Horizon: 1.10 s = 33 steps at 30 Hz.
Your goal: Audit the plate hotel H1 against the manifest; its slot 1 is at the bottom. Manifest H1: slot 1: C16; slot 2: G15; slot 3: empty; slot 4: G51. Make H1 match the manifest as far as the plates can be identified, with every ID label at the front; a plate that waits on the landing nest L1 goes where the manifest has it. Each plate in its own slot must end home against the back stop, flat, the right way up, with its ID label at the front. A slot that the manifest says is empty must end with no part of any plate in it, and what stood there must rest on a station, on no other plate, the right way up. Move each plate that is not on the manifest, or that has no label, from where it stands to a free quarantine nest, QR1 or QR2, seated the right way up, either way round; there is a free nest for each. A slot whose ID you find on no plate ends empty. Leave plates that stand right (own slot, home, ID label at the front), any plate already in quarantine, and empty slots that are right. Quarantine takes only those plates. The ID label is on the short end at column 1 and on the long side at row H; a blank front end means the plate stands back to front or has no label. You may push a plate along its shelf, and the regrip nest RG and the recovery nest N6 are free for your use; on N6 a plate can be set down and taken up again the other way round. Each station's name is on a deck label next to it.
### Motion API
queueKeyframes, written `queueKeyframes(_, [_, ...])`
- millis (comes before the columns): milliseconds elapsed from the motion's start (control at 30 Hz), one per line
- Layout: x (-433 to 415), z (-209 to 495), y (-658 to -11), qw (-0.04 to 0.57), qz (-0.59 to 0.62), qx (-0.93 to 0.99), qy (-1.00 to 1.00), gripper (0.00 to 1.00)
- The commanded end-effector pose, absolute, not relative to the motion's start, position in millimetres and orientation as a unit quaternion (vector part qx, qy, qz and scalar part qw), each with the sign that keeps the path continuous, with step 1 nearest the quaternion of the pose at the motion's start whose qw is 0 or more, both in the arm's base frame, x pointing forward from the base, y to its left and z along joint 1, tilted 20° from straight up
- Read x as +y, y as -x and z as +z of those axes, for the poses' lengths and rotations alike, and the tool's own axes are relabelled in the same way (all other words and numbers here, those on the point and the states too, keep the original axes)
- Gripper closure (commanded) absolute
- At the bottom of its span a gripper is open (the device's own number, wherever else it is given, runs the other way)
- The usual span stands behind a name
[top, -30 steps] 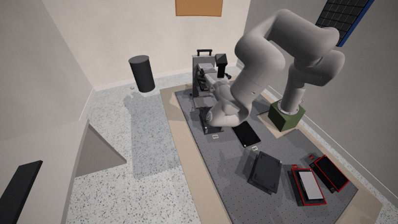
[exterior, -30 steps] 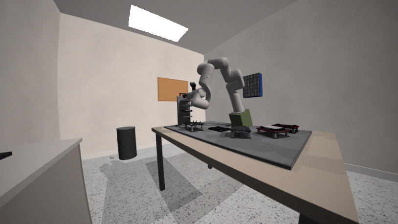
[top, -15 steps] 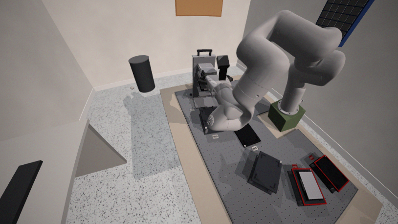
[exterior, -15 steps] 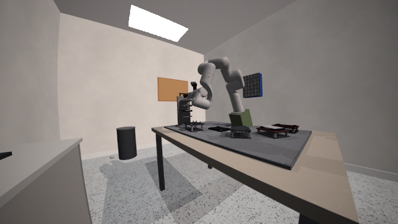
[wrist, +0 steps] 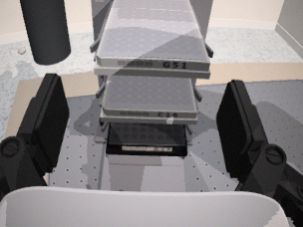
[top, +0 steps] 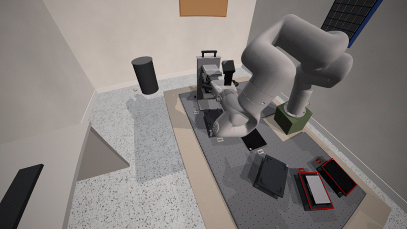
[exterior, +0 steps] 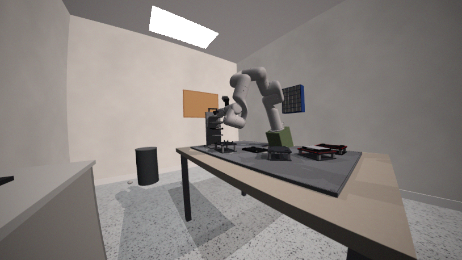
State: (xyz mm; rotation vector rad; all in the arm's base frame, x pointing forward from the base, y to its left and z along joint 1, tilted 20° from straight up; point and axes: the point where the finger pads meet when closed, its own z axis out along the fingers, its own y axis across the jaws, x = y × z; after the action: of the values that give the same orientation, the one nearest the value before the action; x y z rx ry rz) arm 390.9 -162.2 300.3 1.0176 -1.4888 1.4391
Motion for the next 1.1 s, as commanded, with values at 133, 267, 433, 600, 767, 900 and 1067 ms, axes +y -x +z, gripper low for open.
queueKeyframes(133, [-162, 279, -399, 0.405, 0.571, -0.591, -0.402, 0.00])
queueKeyframes(267, [-162, 269, -403, 0.405, 0.571, -0.591, -0.402, 0.00])
queueKeyframes(433, [-162, 262, -406, 0.405, 0.571, -0.591, -0.402, 0.00])
queueKeyframes(600, [-162, 262, -406, 0.405, 0.571, -0.591, -0.402, 0.00])
queueKeyframes(767, [-175, 261, -406, 0.405, 0.571, -0.591, -0.402, 0.00])
queueKeyframes(900, [-183, 261, -405, 0.405, 0.571, -0.591, -0.402, 0.00])
queueKeyframes(1067, [-192, 261, -405, 0.405, 0.571, -0.591, -0.402, 0.00])
